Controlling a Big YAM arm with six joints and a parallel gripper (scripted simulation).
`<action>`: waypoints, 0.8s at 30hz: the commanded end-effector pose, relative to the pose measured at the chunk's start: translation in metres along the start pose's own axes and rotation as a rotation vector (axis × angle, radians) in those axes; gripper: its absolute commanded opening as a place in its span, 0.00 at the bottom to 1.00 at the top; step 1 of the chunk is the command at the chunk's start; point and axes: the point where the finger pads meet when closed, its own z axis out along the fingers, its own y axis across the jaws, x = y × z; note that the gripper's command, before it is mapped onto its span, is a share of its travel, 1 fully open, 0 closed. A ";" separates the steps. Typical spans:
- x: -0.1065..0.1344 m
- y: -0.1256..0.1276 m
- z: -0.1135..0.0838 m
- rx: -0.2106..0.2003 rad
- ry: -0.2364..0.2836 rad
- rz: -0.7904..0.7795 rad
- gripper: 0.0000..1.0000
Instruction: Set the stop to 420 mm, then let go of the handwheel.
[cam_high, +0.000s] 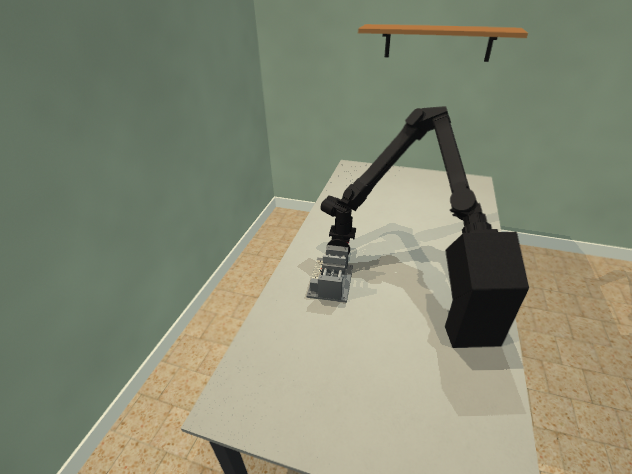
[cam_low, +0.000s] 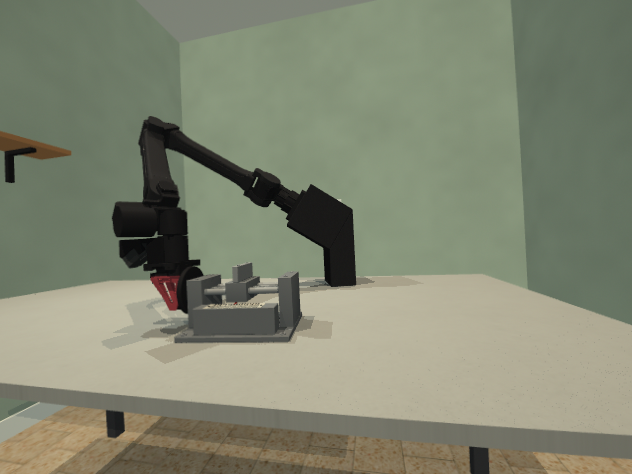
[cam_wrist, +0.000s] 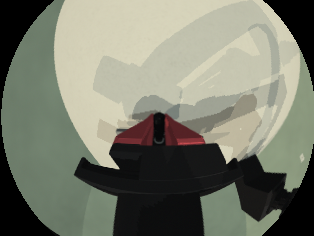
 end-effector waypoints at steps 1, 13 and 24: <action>-0.013 -0.009 0.000 0.010 -0.019 0.017 0.06; -0.012 -0.020 -0.007 0.016 -0.015 0.026 0.06; -0.010 -0.023 -0.012 0.015 -0.012 0.019 0.06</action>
